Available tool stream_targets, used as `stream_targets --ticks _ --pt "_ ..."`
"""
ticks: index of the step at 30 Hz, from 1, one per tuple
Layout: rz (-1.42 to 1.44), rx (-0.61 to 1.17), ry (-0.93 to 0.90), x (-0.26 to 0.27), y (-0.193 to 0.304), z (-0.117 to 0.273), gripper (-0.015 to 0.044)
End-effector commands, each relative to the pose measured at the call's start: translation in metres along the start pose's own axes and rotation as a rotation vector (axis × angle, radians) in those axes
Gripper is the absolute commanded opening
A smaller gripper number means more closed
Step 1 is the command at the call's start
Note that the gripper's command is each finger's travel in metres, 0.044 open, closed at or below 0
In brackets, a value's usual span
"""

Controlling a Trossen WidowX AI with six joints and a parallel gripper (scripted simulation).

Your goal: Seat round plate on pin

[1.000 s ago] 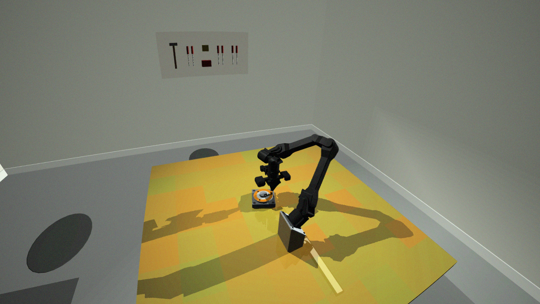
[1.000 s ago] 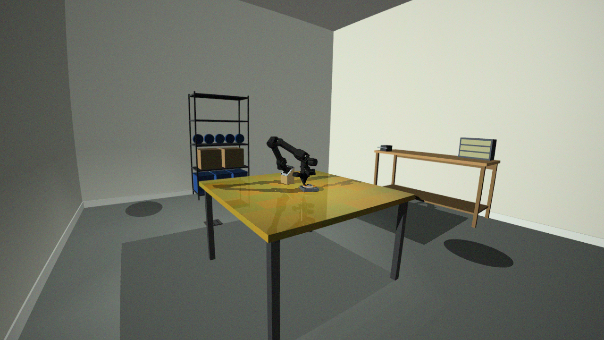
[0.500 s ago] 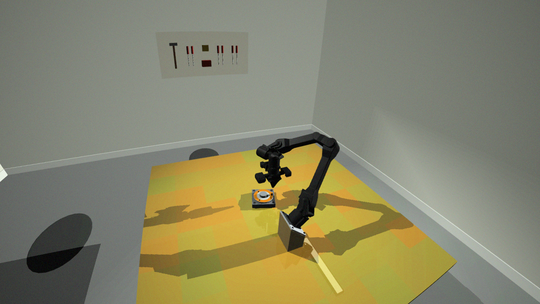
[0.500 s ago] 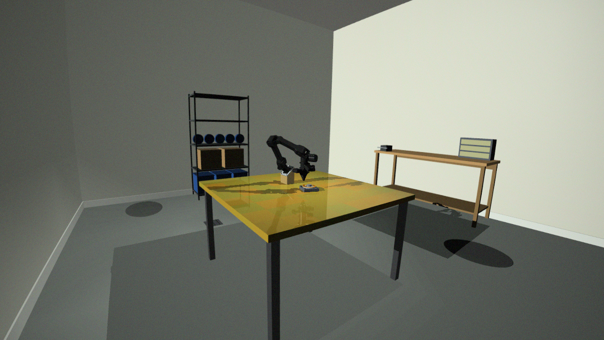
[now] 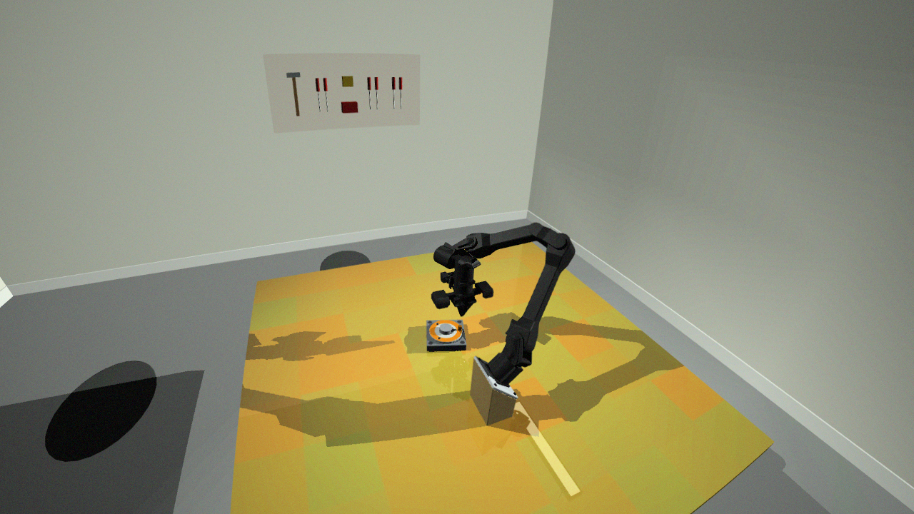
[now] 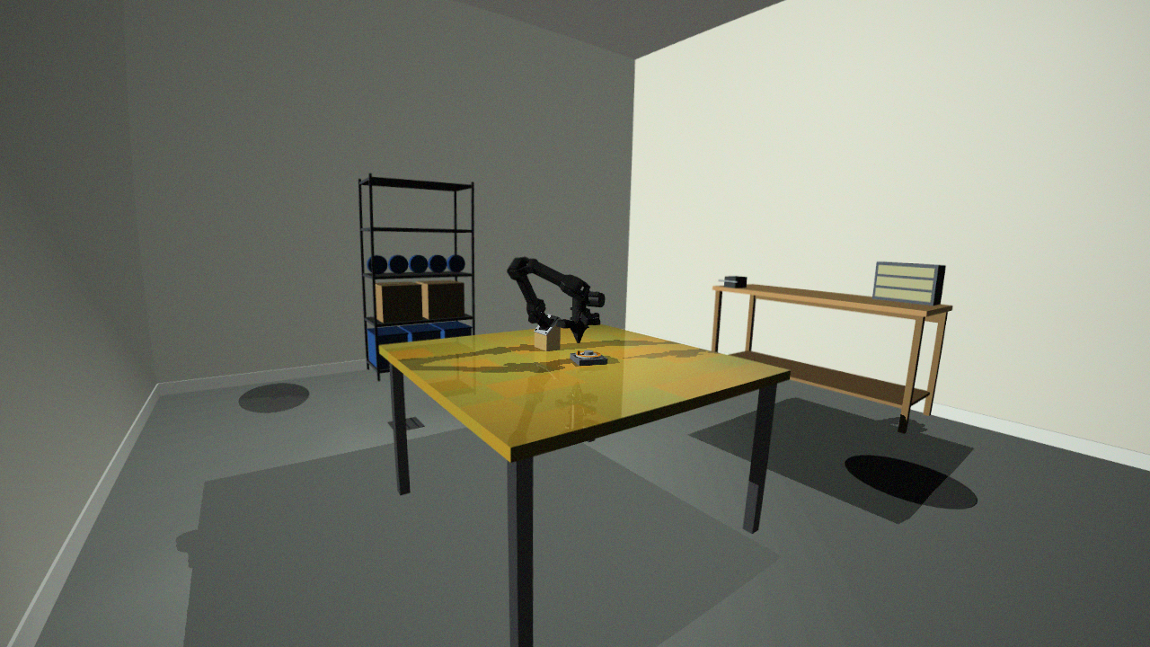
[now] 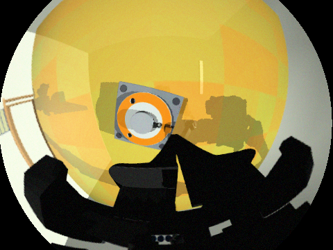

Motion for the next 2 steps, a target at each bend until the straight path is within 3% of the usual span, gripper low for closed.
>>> stream_targets --ticks 1,2 --pt "0.007 0.000 0.001 0.0001 0.0002 -0.0005 0.0000" --pt "0.007 0.000 0.001 0.0001 0.0002 -0.0005 0.0000"
Point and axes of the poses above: the point midway between the two fingers, 35 mm back from their tips, its own z axis back along the fingers, its own x axis across the jaws, y = z × x, the point moved 3 cm from there along z, back along the fingers, and after that the axes turned 13 degrees about -z, right-handed, at the moved point
